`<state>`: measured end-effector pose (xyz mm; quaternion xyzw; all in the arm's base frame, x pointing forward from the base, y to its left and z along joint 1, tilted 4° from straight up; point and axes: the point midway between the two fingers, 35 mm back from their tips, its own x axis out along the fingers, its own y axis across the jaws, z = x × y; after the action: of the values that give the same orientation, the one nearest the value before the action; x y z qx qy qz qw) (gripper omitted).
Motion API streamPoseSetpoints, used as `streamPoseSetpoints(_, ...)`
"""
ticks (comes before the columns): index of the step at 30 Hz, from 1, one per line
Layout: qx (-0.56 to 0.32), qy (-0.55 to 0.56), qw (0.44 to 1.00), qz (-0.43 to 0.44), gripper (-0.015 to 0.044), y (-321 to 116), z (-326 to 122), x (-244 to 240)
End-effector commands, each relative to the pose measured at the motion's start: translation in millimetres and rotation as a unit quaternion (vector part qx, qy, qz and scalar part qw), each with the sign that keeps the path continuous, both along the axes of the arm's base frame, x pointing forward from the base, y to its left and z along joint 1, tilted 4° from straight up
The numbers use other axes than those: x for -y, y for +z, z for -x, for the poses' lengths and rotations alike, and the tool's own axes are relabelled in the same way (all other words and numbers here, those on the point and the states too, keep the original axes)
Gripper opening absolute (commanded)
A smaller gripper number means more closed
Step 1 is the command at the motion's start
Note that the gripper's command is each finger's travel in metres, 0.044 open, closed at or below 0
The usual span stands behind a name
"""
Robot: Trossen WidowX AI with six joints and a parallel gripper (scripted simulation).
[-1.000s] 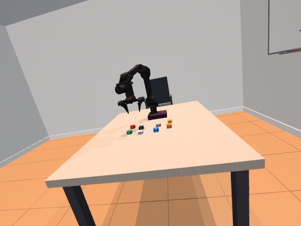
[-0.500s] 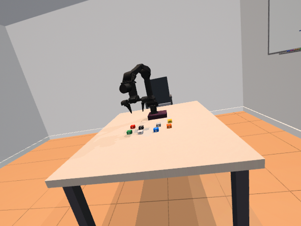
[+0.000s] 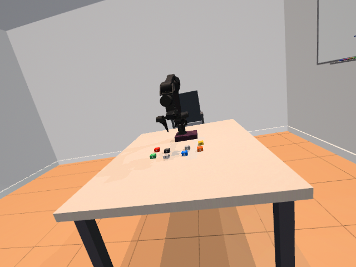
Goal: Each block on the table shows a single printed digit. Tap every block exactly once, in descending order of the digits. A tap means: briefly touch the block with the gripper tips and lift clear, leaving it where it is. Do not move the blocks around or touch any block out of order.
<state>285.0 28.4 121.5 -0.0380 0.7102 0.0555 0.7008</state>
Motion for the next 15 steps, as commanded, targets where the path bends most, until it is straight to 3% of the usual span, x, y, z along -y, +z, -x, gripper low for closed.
streamPoseSetpoints(1,-0.005,0.0,1.0,-0.007,0.04,1.7,17.1,-49.6)
streamPoseSetpoints(15,-0.007,0.0,1.0,-0.008,0.04,2.1,21.1,-58.2)
